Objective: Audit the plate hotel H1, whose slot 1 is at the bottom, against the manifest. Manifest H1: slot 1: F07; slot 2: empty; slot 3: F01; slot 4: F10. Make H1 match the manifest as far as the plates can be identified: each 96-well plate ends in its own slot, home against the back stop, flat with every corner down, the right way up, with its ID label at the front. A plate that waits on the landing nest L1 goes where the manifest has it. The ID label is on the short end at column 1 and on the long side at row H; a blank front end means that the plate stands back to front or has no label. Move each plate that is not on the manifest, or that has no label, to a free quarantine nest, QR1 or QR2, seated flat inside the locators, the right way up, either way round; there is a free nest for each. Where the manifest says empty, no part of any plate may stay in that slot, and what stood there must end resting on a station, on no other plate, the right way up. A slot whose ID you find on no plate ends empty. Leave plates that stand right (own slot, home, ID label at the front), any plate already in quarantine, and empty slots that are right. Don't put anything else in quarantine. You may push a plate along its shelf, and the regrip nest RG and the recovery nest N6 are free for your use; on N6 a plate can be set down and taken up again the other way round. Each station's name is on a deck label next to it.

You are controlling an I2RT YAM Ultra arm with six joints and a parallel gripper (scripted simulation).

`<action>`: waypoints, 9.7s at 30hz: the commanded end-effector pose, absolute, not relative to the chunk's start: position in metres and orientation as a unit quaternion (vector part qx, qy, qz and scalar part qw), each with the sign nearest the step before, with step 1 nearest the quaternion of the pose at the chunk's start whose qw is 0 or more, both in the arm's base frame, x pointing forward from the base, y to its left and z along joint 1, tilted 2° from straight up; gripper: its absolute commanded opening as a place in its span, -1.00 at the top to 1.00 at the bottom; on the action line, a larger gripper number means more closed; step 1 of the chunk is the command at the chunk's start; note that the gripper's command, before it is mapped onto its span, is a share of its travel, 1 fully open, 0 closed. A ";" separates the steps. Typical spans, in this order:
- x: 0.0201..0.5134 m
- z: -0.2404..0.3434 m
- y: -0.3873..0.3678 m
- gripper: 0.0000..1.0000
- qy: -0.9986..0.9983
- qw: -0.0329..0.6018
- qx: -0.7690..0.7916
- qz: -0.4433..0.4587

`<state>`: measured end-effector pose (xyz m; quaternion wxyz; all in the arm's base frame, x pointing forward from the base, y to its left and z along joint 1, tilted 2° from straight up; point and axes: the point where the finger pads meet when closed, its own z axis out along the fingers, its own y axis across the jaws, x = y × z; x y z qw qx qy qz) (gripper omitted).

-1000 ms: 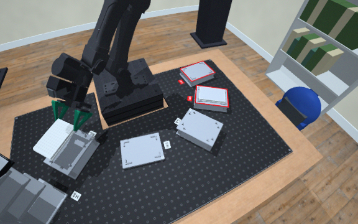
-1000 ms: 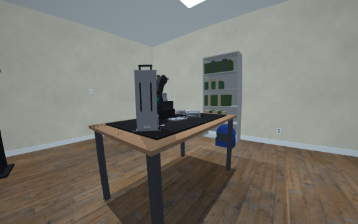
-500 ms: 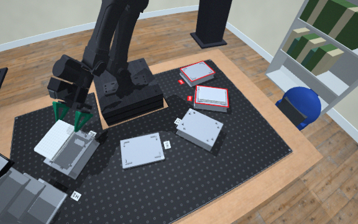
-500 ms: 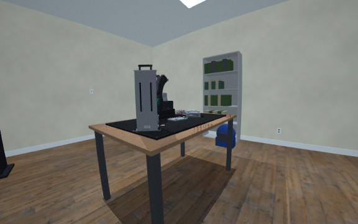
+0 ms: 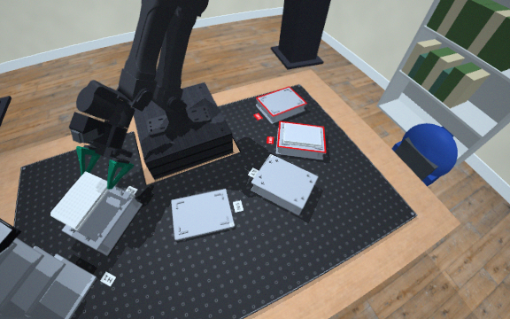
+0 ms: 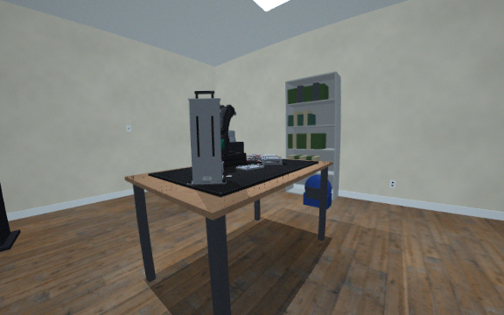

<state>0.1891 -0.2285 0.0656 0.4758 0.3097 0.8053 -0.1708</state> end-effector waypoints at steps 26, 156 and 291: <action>0.193 0.063 -0.233 -0.72 0.798 0.490 0.301 -0.181; 0.193 0.005 -0.232 -0.72 0.798 0.490 0.302 -0.180; 0.181 0.169 -0.224 -1.00 0.798 0.490 0.301 -0.181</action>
